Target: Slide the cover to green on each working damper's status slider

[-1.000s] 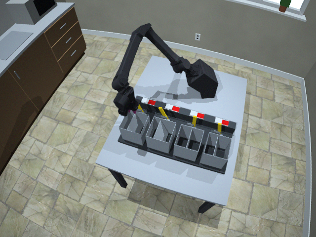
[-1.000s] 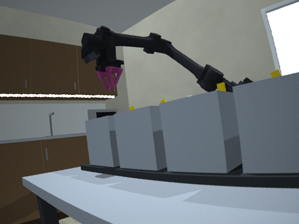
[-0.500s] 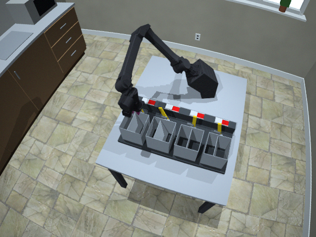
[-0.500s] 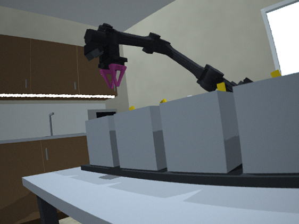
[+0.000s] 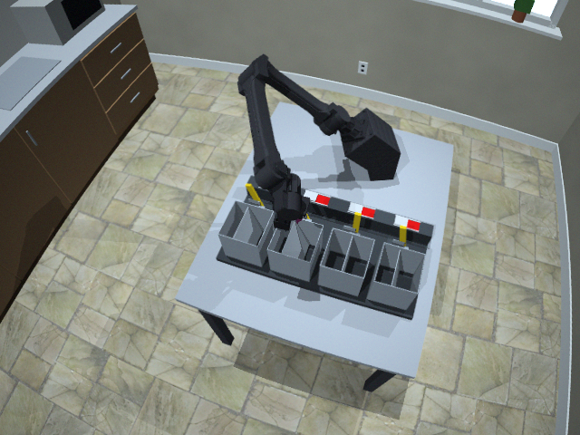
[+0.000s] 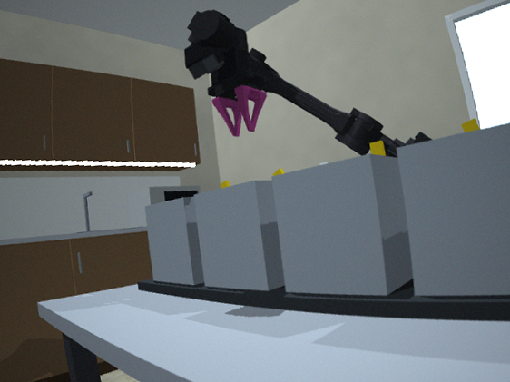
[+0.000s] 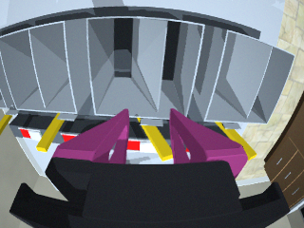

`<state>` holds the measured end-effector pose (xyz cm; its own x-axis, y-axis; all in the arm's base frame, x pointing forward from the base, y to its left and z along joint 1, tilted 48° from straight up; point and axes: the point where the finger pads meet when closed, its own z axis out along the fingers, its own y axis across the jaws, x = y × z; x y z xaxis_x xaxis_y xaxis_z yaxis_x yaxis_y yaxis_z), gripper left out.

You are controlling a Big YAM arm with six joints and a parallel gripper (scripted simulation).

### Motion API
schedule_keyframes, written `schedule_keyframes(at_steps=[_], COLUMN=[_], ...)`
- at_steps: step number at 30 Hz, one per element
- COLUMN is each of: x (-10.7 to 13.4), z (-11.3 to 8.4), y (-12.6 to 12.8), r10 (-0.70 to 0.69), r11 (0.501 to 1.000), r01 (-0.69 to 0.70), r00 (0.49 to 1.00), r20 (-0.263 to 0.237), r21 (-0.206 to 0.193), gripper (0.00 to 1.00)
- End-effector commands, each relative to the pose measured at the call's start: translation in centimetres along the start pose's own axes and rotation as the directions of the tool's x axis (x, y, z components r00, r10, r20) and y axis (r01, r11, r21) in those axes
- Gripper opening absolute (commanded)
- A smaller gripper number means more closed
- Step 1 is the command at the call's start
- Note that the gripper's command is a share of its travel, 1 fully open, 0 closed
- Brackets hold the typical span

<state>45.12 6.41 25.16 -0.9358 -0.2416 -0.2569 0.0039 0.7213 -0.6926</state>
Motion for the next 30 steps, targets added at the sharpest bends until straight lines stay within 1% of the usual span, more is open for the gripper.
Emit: schedule_keyframes(at_steps=[1,2,3,4,8,10,12,30], x=[0.2,-1.3,-1.2,-1.1,-1.1,-1.0,0.0,0.0], z=[-0.4,-1.4,-0.4,-1.2,-1.2,-0.1,0.6,0.3], y=[1.9,1.3,0.0,-1.0,-0.9,0.2,0.8,0.5], r10=[0.049,0.081,0.108,0.128,0.128,0.102,0.083,0.090], r11=[0.999,0.997,0.994,0.992,0.992,0.995,0.996,0.996], r01=[-0.048,-0.081,-0.108,-0.128,-0.128,-0.102,-0.083,-0.090], r00=[0.999,0.997,0.994,0.992,0.992,0.995,0.996,0.996], r20=[-0.008,0.019,-0.003,0.015,0.015,-0.007,-0.024,-0.018], r21=[0.008,-0.001,0.009,0.002,0.002,0.010,0.015,0.013], gripper=[0.36,0.36,0.36,0.36,0.36,0.36,0.36,0.36])
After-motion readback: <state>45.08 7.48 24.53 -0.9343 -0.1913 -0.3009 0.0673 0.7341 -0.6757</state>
